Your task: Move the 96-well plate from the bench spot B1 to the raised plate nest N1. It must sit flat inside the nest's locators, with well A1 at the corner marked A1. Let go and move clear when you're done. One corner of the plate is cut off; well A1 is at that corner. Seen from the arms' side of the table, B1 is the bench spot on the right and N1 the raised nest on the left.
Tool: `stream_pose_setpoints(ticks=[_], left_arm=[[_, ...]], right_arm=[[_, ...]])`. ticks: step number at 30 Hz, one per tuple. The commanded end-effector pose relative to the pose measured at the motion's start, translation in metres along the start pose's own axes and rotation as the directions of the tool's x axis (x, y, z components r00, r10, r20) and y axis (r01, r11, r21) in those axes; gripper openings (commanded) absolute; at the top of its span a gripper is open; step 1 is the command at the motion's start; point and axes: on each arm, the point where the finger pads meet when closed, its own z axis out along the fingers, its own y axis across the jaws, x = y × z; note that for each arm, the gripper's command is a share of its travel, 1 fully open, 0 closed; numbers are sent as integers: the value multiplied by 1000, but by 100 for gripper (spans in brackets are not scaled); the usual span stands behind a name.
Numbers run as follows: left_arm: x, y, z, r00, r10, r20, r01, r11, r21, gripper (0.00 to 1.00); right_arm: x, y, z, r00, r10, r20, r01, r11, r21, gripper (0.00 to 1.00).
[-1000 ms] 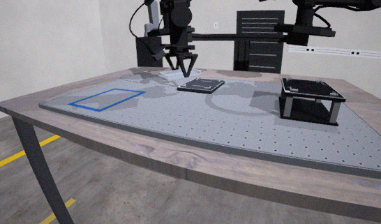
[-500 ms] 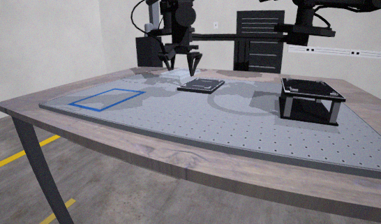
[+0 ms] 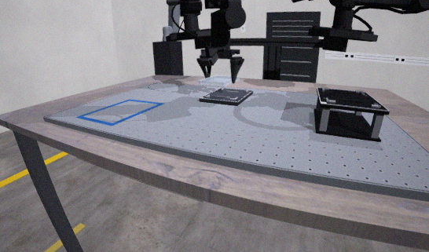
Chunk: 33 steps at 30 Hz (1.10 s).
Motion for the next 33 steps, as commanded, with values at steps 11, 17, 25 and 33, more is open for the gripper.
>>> stream_pose_setpoints(ticks=[11, 17, 25, 33], left_arm=[[0, 0, -2, 1000, -1, 6, 1, 1000, 0, 100], [0, 0, -2, 1000, -1, 6, 1, 1000, 0, 100], [0, 0, -2, 1000, -1, 6, 1, 1000, 0, 100], [0, 0, -2, 1000, -1, 6, 1, 1000, 0, 100]], right_arm=[[22, 22, -4, 999, -31, 14, 31, 999, -7, 82], [18, 24, 10, 999, -24, 38, 25, 999, -24, 82], [21, 19, 12, 999, -25, 21, 25, 1000, -3, 82], [13, 32, 4, 998, -19, 55, 21, 999, -36, 82]])
